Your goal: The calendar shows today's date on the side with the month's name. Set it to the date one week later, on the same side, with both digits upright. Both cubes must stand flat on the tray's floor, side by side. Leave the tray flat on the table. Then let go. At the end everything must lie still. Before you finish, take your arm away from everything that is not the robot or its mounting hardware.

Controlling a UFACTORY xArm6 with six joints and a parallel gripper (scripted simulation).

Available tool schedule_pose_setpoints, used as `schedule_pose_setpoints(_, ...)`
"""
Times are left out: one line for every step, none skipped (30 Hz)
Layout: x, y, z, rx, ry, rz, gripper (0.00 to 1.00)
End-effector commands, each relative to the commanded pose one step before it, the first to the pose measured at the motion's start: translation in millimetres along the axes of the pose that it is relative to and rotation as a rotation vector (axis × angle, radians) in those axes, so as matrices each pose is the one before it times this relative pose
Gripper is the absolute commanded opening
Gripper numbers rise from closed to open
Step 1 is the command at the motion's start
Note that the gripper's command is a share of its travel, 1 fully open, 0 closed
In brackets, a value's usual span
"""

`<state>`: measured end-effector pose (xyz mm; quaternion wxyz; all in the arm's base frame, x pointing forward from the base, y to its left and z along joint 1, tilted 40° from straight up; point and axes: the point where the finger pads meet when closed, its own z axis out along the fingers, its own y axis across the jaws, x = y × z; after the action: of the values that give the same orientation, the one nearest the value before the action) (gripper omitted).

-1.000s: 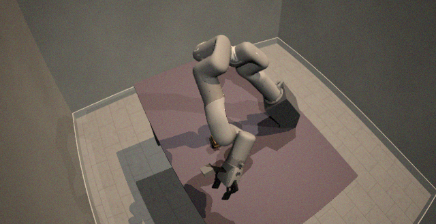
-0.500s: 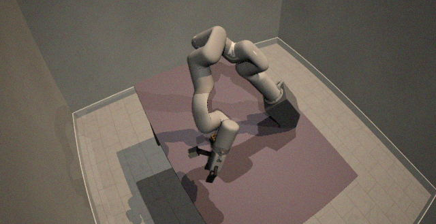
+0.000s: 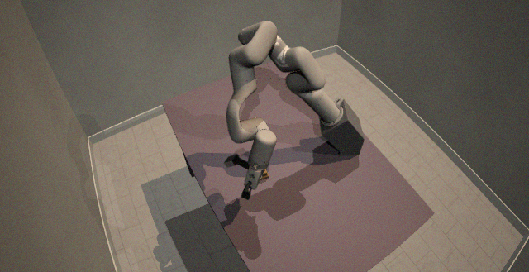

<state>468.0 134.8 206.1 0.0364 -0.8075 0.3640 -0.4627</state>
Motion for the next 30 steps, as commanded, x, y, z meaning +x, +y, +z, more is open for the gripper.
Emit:
schedule_pose_setpoints(17.34, 45.21, -7.43, -0.07372, -0.03117, 0.15450, 1.00)
schedule_pose_setpoints(2.75, 6.76, -0.26, -0.01210, -0.00277, 0.02724, 1.00)
schedule_pose_setpoints(2.96, 7.08, -0.25, -0.01266, -0.00277, 0.02914, 1.00)
schedule_pose_setpoints(2.99, 6.95, -0.22, -0.01239, -0.00259, 0.02918, 1.00)
schedule_pose_setpoints(3.09, 6.98, -0.20, -0.01241, -0.00247, 0.02993, 1.00)
schedule_pose_setpoints(3.12, 6.84, -0.16, -0.01212, -0.00229, 0.02998, 1.00)
schedule_pose_setpoints(3.09, 6.59, -0.13, -0.01165, -0.00208, 0.02953, 1.00)
schedule_pose_setpoints(0.74, 1.50, -0.02, -0.00265, -0.00046, 0.00683, 1.00)
schedule_pose_setpoints(5.46, 11.41, -0.17, -0.01995, -0.00325, 0.05271, 1.00)
schedule_pose_setpoints(0.00, 0.00, 0.00, 0.00000, 0.00000, 0.00000, 1.00)
schedule_pose_setpoints(0.00, 0.00, 0.00, 0.00000, 0.00000, 0.00000, 1.00)
schedule_pose_setpoints(6.66, 13.33, -0.07, -0.02304, -0.00333, 0.06414, 1.00)
schedule_pose_setpoints(4.71, 8.73, 0.09, -0.01502, -0.00191, 0.04398, 1.00)
schedule_pose_setpoints(2.49, 4.36, 0.09, -0.00750, -0.00088, 0.02270, 1.00)
schedule_pose_setpoints(3.00, 5.15, 0.14, -0.00880, -0.00097, 0.02727, 1.00)
schedule_pose_setpoints(1.20, 1.98, 0.07, -0.00339, -0.00035, 0.01070, 1.00)
schedule_pose_setpoints(5.46, 9.17, 0.34, -0.01541, -0.00146, 0.05021, 1.00)
schedule_pose_setpoints(3.34, 5.27, 0.28, -0.00883, -0.00073, 0.03004, 1.00)
schedule_pose_setpoints(1.05, 1.58, 0.10, -0.00265, -0.00021, 0.00922, 1.00)
schedule_pose_setpoints(5.60, 8.61, 0.57, -0.01413, -0.00097, 0.05075, 1.00)
schedule_pose_setpoints(2.44, 3.50, 0.29, -0.00575, -0.00034, 0.02151, 1.00)
schedule_pose_setpoints(4.19, 5.93, 0.55, -0.00960, -0.00048, 0.03718, 1.00)
schedule_pose_setpoints(1.94, 2.62, 0.28, -0.00424, -0.00018, 0.01695, 1.00)
schedule_pose_setpoints(4.13, 5.53, 0.63, -0.00880, -0.00032, 0.03641, 1.00)
schedule_pose_setpoints(2.37, 3.03, 0.39, -0.00480, -0.00014, 0.02059, 1.00)
schedule_pose_setpoints(0.96, 1.20, 0.17, -0.00190, -0.00005, 0.00829, 1.00)
schedule_pose_setpoints(0.00, 0.00, 0.00, 0.00000, 0.00000, 0.00000, 1.00)
schedule_pose_setpoints(0.00, 0.00, 0.00, 0.00000, 0.00000, 0.00000, 1.00)
schedule_pose_setpoints(0.15, 0.18, 0.03, -0.00029, -0.00001, 0.00128, 1.00)
schedule_pose_setpoints(0.00, 0.00, 0.00, 0.00000, 0.00000, 0.00000, 1.00)
